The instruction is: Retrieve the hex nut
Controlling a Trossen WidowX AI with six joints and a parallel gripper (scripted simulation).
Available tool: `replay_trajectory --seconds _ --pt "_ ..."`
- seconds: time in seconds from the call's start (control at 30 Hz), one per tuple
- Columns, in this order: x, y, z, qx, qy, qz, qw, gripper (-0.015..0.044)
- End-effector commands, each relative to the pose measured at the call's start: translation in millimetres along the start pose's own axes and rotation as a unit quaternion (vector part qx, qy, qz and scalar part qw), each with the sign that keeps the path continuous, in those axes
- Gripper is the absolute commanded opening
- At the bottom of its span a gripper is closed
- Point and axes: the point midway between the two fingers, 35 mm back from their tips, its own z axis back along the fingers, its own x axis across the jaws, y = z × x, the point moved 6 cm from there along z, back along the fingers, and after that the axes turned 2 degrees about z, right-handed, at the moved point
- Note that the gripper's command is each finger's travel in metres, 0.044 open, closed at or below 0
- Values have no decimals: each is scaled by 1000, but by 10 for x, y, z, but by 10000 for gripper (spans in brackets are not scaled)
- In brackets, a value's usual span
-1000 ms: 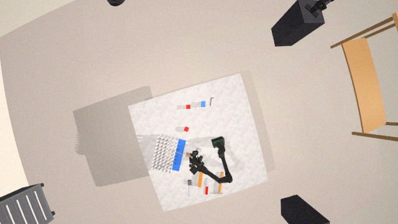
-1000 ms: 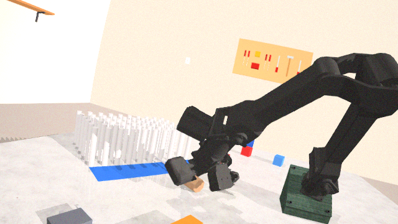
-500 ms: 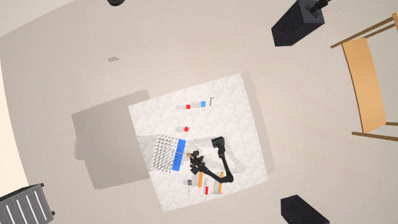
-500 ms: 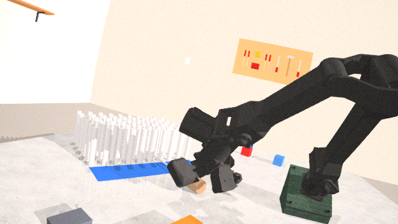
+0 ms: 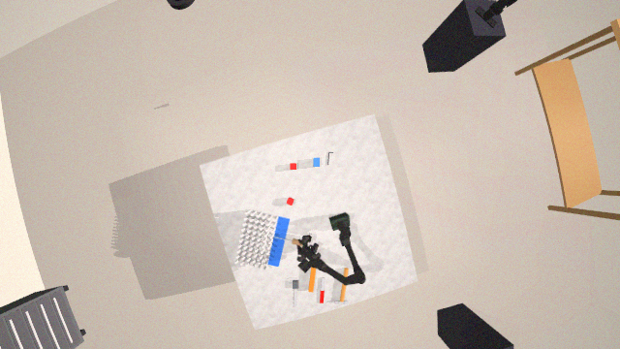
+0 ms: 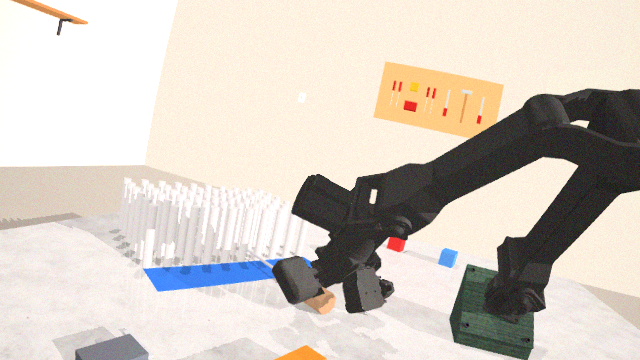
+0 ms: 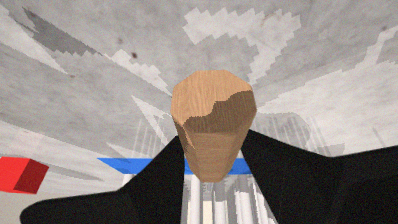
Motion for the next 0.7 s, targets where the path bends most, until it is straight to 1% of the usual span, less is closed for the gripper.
replay_trajectory --seconds 0.0,0.67 --pt "16 -27 19 1 -2 -4 1000 0" --pt "11 -121 82 1 -2 -4 1000 0"
